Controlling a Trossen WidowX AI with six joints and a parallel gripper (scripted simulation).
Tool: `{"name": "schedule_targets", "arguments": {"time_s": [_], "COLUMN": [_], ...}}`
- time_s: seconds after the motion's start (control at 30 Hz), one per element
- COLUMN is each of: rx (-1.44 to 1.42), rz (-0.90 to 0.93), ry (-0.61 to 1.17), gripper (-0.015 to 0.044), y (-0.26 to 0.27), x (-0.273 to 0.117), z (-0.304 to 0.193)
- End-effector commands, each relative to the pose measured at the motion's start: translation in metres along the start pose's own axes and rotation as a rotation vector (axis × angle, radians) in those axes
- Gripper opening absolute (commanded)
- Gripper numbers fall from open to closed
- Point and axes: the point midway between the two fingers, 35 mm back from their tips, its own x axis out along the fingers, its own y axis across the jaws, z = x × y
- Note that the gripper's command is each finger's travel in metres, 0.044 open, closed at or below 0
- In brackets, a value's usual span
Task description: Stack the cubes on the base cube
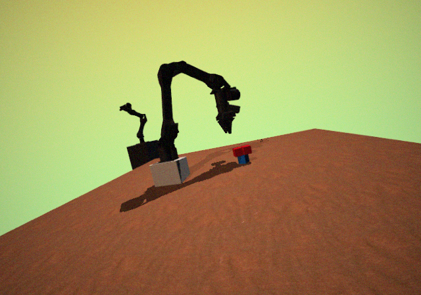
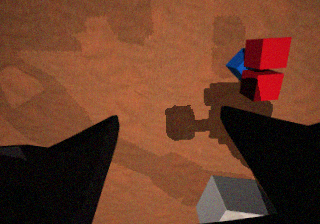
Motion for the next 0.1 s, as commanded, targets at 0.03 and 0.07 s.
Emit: {"name": "schedule_targets", "arguments": {"time_s": [0.03, 0.07], "rx": [0.006, 0.006], "rz": [-0.003, -0.003], "ry": [0.001, 0.001], "gripper": [0.0400, 0.0400], "y": [0.0001, 0.0001], "x": [-0.0003, -0.0003], "z": [0.0000, 0.0000]}}
